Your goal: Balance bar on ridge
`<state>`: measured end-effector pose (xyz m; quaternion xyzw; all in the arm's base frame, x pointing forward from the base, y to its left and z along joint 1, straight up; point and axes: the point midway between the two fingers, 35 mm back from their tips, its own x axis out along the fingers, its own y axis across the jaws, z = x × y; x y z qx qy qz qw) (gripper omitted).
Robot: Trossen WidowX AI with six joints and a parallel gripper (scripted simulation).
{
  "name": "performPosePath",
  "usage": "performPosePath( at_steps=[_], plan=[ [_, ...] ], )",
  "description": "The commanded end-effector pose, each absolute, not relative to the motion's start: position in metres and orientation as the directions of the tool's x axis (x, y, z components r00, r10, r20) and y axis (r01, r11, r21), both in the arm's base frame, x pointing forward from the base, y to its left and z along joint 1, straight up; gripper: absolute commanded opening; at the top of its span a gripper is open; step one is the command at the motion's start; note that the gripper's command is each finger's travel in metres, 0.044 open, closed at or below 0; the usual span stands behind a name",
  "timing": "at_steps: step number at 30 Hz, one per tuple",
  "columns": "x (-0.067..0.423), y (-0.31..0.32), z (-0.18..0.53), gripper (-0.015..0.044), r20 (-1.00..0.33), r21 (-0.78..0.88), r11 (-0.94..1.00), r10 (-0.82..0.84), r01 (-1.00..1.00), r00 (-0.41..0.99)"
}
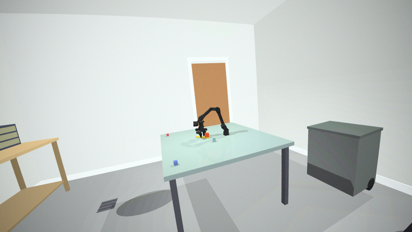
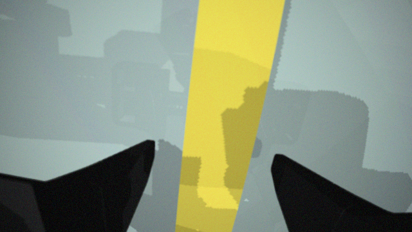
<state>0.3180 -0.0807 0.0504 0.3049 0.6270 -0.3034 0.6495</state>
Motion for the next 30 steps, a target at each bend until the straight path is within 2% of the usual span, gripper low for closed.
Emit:
performPosePath(
  at_steps=[1,9,16,23,26,30],
  plan=[
    [0.317,-0.08,0.049,0.0315,-1.0,0.017,0.627,-0.007,0.779,0.027],
    [0.317,-0.08,0.049,0.0315,-1.0,0.017,0.627,-0.007,0.779,0.027],
    [0.317,-0.081,0.049,0.0131,-1.0,0.014,0.63,-0.011,0.776,0.027],
    [0.317,-0.081,0.049,0.0085,-1.0,0.014,0.63,-0.011,0.776,0.027],
    [0.318,-0.081,0.053,0.0006,-1.0,0.014,0.63,-0.011,0.777,0.027],
    [0.319,-0.081,0.063,0.0,-1.0,0.015,0.63,-0.011,0.777,0.027]
  ],
)
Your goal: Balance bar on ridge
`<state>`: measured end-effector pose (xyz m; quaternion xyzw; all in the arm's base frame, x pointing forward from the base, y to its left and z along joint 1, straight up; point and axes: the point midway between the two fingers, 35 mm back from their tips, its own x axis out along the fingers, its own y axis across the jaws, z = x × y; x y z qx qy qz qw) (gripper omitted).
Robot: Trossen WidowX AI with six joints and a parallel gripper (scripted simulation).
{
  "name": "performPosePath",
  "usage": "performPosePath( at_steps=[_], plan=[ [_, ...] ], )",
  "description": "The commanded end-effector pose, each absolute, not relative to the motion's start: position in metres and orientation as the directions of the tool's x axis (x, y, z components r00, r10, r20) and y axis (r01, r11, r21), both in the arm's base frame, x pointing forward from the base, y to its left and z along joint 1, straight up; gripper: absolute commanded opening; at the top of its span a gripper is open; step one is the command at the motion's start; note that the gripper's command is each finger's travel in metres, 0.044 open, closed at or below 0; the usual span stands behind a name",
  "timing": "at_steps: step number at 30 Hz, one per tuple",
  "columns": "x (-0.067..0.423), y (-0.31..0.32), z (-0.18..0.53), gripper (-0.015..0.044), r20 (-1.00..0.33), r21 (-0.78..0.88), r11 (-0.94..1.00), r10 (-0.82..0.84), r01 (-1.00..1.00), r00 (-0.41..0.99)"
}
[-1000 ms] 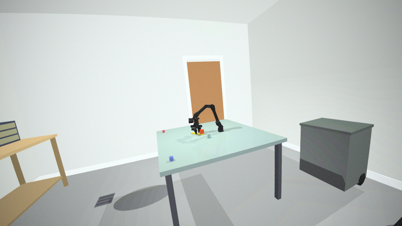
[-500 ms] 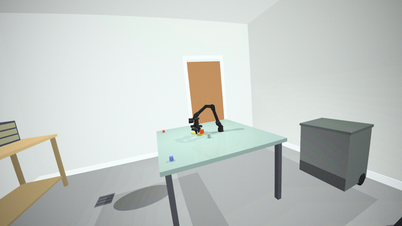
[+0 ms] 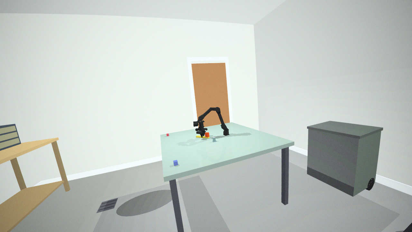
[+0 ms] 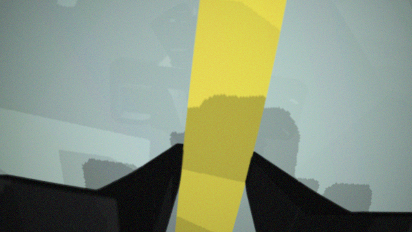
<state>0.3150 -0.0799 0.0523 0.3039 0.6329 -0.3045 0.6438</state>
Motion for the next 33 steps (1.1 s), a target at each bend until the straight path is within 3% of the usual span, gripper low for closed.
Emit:
performPosePath(
  at_steps=[1,33],
  plan=[
    [0.319,-0.081,0.065,0.0,-1.0,0.015,0.63,-0.01,0.777,0.027],
    [0.315,-0.079,0.147,0.0,-1.0,0.017,0.627,-0.007,0.779,0.028]
  ],
)
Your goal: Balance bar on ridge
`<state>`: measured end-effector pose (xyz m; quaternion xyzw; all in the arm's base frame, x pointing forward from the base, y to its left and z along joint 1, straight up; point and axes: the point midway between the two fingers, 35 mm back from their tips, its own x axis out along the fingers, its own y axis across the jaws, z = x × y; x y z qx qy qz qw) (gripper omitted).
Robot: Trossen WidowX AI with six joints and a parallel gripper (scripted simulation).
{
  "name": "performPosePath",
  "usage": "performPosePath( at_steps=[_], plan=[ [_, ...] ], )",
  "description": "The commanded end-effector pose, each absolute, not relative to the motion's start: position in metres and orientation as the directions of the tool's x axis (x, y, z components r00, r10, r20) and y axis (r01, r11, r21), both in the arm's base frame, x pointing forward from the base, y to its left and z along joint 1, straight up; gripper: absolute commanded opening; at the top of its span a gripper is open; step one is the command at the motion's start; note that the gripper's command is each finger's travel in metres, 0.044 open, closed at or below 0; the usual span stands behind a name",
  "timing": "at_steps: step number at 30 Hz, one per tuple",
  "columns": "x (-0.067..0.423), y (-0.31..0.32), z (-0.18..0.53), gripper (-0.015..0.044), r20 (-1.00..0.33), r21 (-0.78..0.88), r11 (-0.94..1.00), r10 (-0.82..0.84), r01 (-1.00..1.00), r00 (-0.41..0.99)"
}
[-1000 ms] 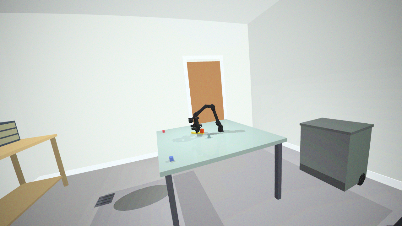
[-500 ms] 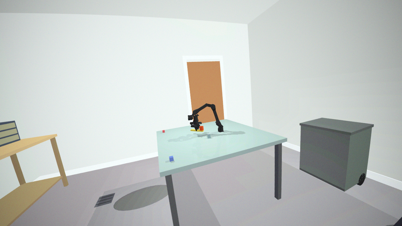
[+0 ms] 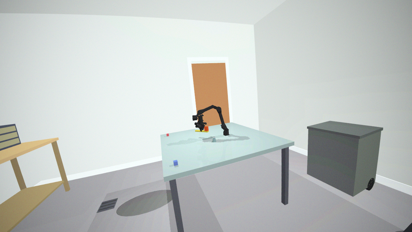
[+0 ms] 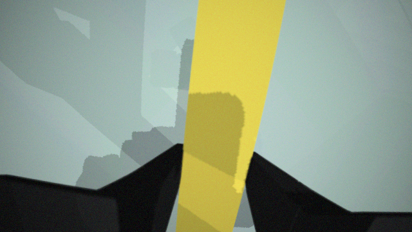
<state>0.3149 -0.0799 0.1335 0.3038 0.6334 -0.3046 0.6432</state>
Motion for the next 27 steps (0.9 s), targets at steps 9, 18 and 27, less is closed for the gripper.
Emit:
performPosePath(
  at_steps=[9,18,27],
  plan=[
    [0.315,-0.061,0.149,0.0,-1.0,0.02,0.573,-0.005,0.82,0.028],
    [0.314,-0.026,0.149,0.0,-1.0,0.024,0.453,-0.002,0.891,0.028],
    [0.307,0.009,0.149,0.0,-1.0,0.026,0.322,0.001,0.946,0.027]
  ],
)
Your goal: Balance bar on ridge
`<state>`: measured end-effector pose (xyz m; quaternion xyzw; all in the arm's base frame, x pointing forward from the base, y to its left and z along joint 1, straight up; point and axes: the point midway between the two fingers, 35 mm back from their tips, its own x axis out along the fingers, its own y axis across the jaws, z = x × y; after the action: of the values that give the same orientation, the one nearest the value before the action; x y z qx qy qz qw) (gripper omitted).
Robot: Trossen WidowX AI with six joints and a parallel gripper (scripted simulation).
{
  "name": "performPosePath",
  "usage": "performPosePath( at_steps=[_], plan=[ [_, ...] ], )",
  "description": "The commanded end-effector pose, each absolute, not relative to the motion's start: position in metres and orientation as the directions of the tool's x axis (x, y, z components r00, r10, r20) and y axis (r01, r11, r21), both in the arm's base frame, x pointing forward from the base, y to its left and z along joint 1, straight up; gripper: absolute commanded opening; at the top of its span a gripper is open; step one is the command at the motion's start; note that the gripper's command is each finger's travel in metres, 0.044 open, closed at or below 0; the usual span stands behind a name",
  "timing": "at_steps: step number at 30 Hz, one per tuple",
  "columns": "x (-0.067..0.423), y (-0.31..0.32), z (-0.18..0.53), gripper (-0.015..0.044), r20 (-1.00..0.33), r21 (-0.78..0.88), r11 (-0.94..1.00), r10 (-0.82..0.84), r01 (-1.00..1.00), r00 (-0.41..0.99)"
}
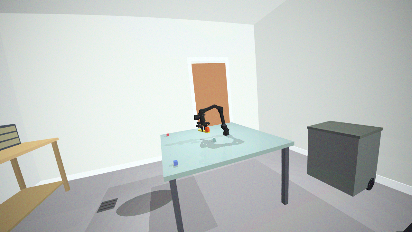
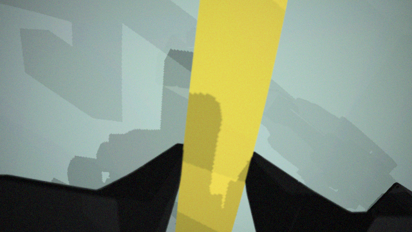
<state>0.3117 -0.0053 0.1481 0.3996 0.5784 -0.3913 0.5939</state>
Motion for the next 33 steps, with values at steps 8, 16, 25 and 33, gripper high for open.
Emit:
performPosePath(
  at_steps=[8,16,25,33],
  plan=[
    [0.297,0.039,0.149,0.0,-1.0,0.026,0.2,0.003,0.979,0.026],
    [0.283,0.067,0.149,0.0,-1.0,0.025,0.075,0.006,0.997,0.025],
    [0.263,0.095,0.149,0.0,-1.0,0.023,-0.067,0.008,0.998,0.023],
    [0.24,0.115,0.148,0.0,-1.0,0.019,-0.18,0.01,0.984,0.021]
  ],
)
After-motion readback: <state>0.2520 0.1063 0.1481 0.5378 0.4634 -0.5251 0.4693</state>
